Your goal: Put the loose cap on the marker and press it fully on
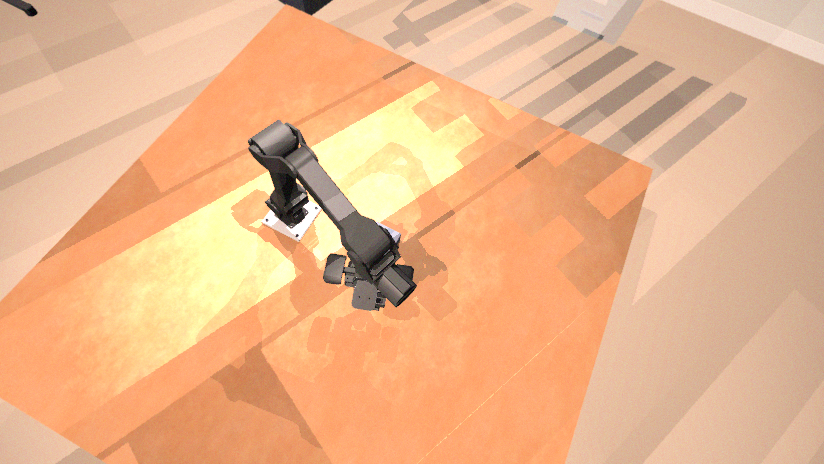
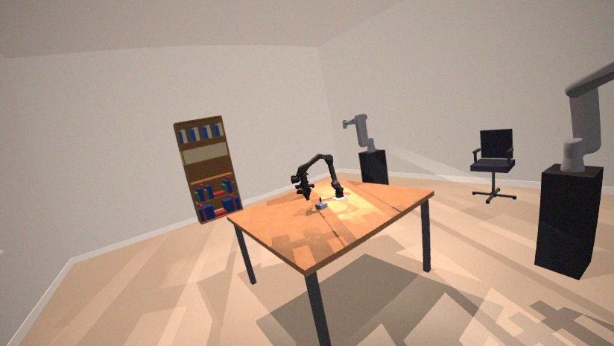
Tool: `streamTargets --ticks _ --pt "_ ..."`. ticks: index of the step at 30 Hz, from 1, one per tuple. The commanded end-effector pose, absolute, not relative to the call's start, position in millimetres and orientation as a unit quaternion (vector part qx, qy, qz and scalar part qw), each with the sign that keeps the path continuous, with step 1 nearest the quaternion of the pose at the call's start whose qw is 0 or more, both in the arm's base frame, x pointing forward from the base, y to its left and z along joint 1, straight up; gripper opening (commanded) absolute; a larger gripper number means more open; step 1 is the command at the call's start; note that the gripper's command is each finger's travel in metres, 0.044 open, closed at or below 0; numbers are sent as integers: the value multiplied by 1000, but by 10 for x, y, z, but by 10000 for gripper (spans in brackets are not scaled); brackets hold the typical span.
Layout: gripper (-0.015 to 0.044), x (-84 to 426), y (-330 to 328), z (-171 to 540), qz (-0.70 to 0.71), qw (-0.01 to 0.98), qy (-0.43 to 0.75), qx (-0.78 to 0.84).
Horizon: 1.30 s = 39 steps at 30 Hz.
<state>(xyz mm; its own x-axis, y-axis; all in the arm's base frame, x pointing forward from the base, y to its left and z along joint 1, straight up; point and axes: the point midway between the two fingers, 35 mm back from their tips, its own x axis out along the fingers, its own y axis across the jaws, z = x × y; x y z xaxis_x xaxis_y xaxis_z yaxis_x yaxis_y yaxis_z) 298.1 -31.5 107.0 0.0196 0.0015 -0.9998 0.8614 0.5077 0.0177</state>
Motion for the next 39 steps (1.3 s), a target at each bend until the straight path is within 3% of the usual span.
streamTargets --ticks 1,39 --pt "0 2950 -157 1161 -342 622 606 359" --pt "0 2373 872 1597 -342 618 609 361"
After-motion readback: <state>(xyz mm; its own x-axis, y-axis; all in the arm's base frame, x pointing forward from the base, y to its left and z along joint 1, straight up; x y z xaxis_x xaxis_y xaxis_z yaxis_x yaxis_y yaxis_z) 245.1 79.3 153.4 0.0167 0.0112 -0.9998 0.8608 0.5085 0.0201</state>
